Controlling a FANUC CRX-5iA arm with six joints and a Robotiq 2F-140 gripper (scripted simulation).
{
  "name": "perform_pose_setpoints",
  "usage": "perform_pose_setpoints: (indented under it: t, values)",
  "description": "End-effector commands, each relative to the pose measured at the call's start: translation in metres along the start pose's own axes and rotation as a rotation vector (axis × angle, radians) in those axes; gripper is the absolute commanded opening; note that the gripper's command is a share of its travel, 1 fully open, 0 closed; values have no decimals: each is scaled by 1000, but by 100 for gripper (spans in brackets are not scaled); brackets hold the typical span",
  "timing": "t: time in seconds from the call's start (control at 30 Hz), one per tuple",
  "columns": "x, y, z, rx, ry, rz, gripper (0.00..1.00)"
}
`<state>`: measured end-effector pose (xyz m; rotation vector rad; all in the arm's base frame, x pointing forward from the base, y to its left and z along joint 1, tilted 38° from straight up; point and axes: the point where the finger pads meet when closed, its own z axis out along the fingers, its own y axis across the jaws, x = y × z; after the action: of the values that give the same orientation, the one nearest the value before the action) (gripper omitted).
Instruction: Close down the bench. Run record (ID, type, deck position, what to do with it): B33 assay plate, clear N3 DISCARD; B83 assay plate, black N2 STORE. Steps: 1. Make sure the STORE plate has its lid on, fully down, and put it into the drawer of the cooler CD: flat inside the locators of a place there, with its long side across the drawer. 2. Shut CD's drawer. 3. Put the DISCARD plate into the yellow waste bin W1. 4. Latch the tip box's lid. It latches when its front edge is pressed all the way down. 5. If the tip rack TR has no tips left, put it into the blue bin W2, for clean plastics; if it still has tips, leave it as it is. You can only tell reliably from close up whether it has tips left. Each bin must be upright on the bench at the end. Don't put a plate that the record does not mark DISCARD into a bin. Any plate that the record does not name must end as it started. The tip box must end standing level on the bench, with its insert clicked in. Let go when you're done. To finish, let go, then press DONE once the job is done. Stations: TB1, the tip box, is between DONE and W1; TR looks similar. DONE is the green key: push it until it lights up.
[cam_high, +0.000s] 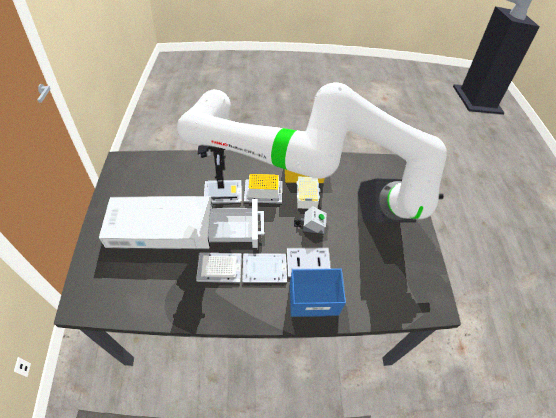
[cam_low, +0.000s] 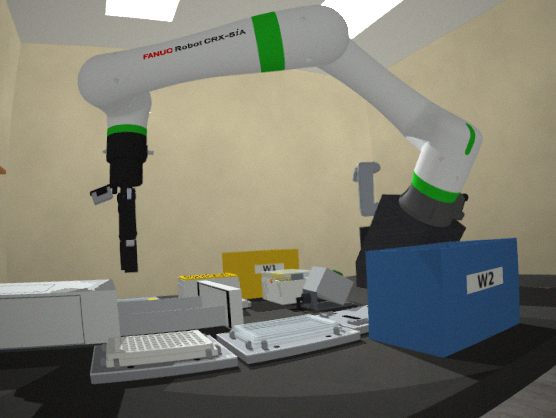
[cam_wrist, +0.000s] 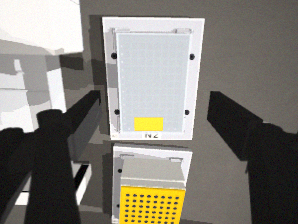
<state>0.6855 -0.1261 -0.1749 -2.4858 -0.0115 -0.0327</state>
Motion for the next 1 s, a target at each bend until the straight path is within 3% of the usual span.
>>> perform_pose_setpoints:
  t: [0.0, 0.97]
  values:
    - [1, 0, -7, -1, 2, 0, 70]
    - [0, 0, -40, -1, 2, 0, 70]
